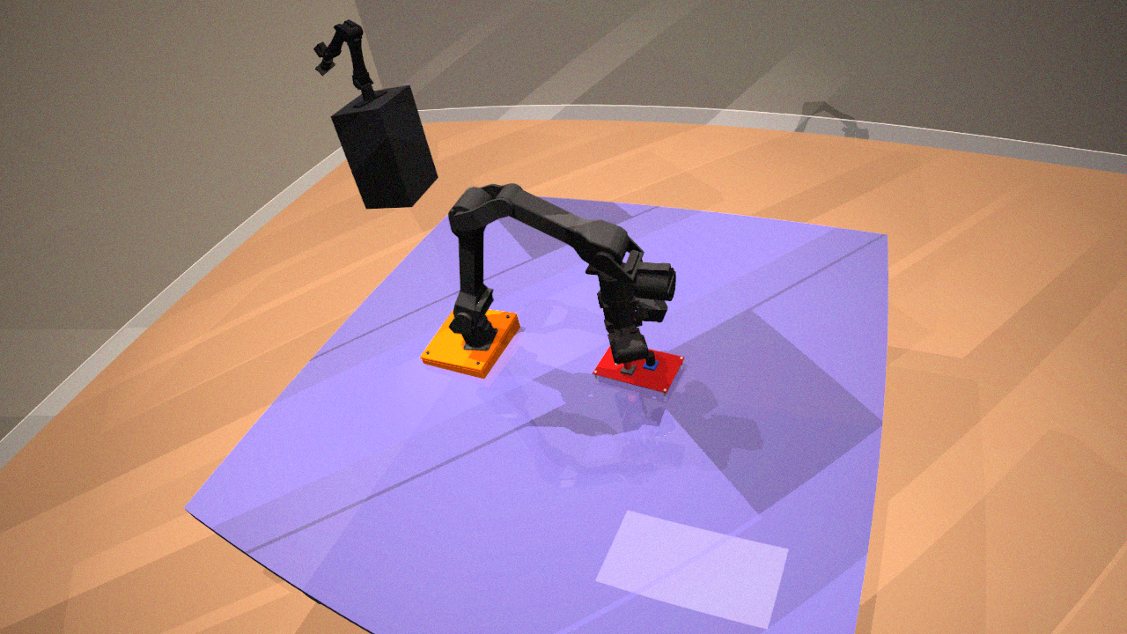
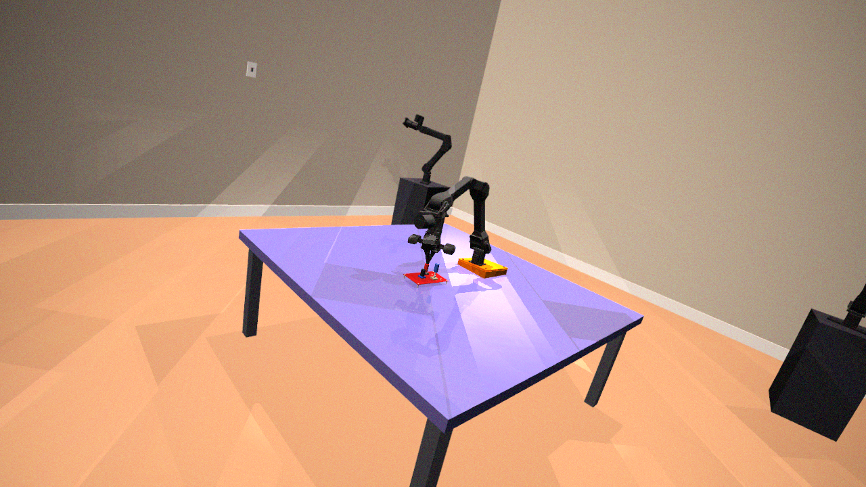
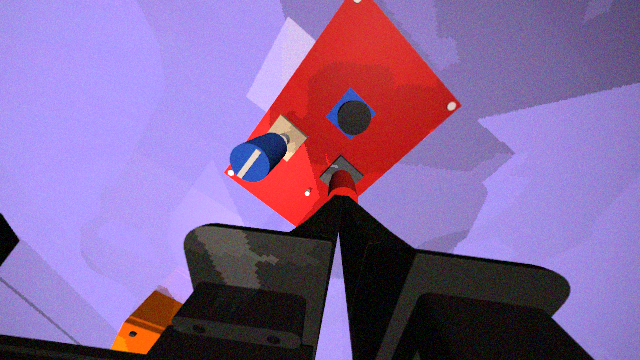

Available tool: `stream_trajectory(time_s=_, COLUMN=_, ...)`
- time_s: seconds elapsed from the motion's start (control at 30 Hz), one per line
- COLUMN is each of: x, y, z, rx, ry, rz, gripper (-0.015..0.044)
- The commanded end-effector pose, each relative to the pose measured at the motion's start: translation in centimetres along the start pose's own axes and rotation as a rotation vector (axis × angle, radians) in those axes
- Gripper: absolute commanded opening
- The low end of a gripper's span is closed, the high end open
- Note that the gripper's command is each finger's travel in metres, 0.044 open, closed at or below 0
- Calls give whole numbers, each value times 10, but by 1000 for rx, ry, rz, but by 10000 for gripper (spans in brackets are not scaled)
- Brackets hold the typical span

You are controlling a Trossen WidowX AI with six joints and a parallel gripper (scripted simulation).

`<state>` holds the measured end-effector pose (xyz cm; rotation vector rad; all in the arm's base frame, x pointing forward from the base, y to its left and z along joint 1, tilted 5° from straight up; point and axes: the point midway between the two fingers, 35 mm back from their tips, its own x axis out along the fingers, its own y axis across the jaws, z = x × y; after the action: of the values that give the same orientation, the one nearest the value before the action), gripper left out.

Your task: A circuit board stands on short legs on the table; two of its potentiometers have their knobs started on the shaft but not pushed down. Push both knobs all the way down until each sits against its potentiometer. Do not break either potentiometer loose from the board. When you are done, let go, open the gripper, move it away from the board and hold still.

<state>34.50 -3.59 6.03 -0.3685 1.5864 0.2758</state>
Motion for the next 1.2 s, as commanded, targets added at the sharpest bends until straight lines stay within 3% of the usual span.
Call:
stream_trajectory(time_s=0.0, x=-8, y=-1, z=1, rx=-3, ry=-2, rz=-6, gripper=0)
stream_trajectory(time_s=0.17, x=-14, y=-1, z=1, rx=-3, ry=-2, rz=-6, gripper=0)
stream_trajectory(time_s=0.43, x=-8, y=0, z=0, rx=-2, ry=2, rz=1, gripper=210)
stream_trajectory(time_s=0.7, x=-20, y=-4, z=5, rx=74, ry=-46, rz=-61, gripper=0)
stream_trajectory(time_s=1.17, x=-41, y=18, z=16, rx=557, ry=-37, rz=-24, gripper=0)
